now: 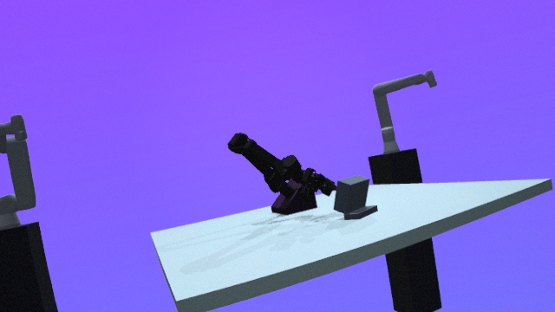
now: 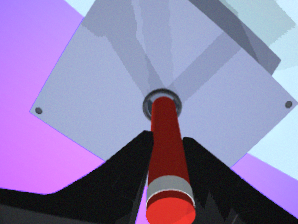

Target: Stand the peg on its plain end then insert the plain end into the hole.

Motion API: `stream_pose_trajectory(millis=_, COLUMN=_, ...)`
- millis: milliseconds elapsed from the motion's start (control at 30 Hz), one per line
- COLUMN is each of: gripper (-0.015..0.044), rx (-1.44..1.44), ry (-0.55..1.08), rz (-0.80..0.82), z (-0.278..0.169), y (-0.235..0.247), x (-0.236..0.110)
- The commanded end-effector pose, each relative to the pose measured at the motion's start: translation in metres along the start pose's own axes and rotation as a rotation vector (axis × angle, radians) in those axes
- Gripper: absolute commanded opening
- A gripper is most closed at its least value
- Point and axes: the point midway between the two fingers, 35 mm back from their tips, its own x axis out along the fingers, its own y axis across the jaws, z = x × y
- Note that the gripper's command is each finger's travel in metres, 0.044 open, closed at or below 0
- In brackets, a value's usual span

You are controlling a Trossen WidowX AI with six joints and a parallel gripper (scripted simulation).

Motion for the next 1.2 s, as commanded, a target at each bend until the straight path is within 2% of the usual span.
stream_pose_trajectory(millis=0, gripper=0.0, rx=0.0, ry=-0.001, rz=-0.003, z=0.0, y=-0.001, x=0.004)
stream_pose_trajectory(millis=1167, gripper=0.0, rx=0.0, ry=-0.001, rz=-0.002, z=0.0, y=-0.001, x=0.026)
